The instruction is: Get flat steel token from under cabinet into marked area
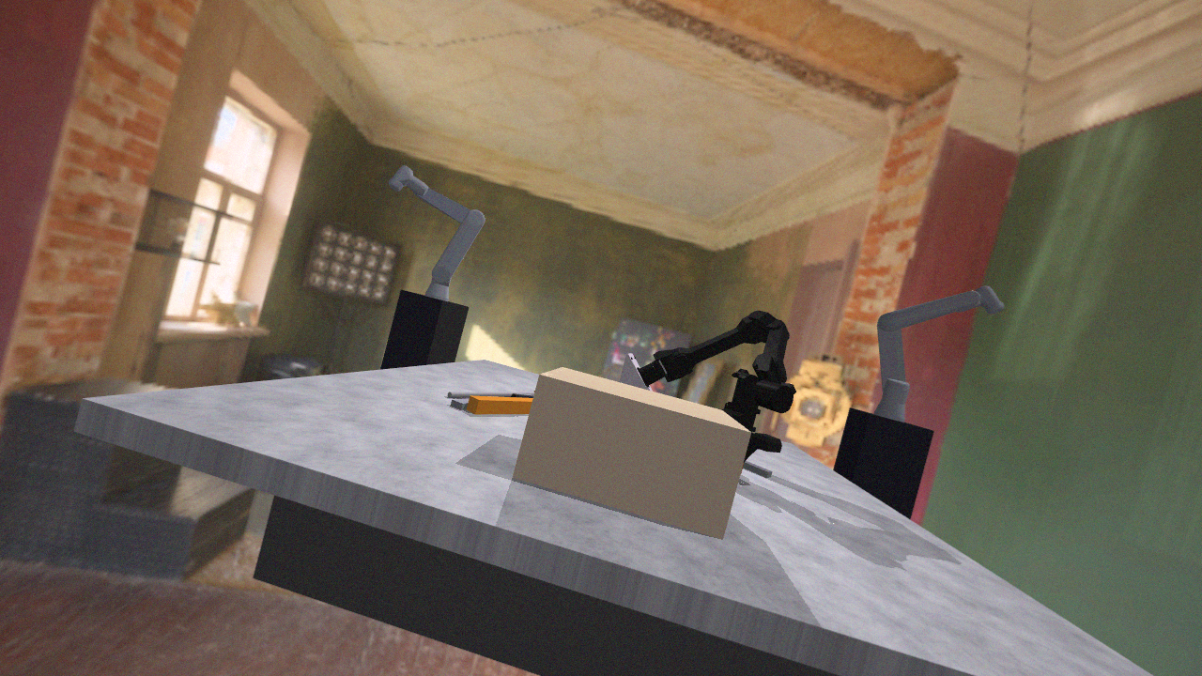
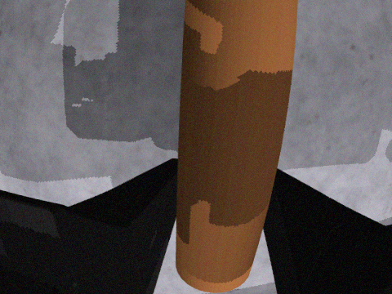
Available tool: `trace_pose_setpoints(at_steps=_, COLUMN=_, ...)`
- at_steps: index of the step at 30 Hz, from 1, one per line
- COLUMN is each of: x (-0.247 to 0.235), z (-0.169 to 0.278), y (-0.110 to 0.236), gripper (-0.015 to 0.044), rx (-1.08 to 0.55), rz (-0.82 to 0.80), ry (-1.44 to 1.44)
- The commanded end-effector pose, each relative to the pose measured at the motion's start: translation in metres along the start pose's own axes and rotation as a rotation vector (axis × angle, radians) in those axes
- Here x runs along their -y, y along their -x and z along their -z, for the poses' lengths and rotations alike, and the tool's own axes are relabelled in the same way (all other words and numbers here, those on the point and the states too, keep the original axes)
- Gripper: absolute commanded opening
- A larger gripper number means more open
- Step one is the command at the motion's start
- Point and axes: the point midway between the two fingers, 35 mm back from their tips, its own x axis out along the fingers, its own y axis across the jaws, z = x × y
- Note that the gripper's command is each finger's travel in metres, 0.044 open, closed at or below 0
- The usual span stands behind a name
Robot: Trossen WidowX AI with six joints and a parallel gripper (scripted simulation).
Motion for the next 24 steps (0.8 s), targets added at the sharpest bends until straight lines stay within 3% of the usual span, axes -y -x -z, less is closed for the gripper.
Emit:
trace_pose_setpoints(at_steps=1, x=0.000, z=0.001, y=0.000, gripper=0.0000, rx=0.000, rz=0.000, ry=-0.001)
trace_pose_setpoints(at_steps=24, x=-0.001, z=0.034, y=0.004, gripper=0.0000, rx=0.000, rz=0.002, ry=-0.001)
